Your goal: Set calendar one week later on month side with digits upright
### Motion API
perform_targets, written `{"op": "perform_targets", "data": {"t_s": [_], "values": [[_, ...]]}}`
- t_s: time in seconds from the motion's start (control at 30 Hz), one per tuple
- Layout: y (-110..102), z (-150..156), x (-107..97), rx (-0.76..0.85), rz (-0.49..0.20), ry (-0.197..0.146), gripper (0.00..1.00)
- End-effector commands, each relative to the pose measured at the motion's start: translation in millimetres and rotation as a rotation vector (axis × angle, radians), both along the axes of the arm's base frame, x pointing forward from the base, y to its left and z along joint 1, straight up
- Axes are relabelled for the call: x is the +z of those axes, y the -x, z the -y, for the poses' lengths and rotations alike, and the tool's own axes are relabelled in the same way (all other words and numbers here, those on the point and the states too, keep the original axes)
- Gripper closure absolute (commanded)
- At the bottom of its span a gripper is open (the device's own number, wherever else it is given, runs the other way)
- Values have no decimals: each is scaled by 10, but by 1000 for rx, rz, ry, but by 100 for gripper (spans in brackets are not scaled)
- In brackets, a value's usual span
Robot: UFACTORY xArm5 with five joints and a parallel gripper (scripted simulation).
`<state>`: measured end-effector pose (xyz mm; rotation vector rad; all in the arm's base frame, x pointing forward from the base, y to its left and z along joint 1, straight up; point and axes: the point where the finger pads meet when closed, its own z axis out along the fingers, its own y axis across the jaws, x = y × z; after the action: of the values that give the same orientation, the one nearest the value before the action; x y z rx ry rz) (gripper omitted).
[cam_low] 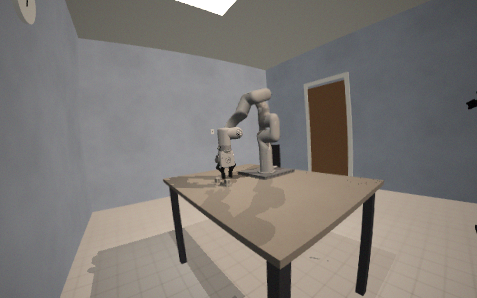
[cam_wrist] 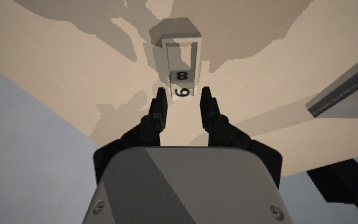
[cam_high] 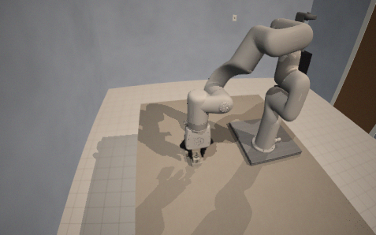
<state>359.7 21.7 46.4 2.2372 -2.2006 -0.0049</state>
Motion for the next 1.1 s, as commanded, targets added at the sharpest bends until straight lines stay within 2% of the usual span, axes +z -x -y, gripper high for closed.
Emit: {"op": "perform_targets", "data": {"t_s": [0.0,1.07], "values": [[-12,-1,10,0,3,0,53],[-11,-1,-33,0,3,0,53]]}}
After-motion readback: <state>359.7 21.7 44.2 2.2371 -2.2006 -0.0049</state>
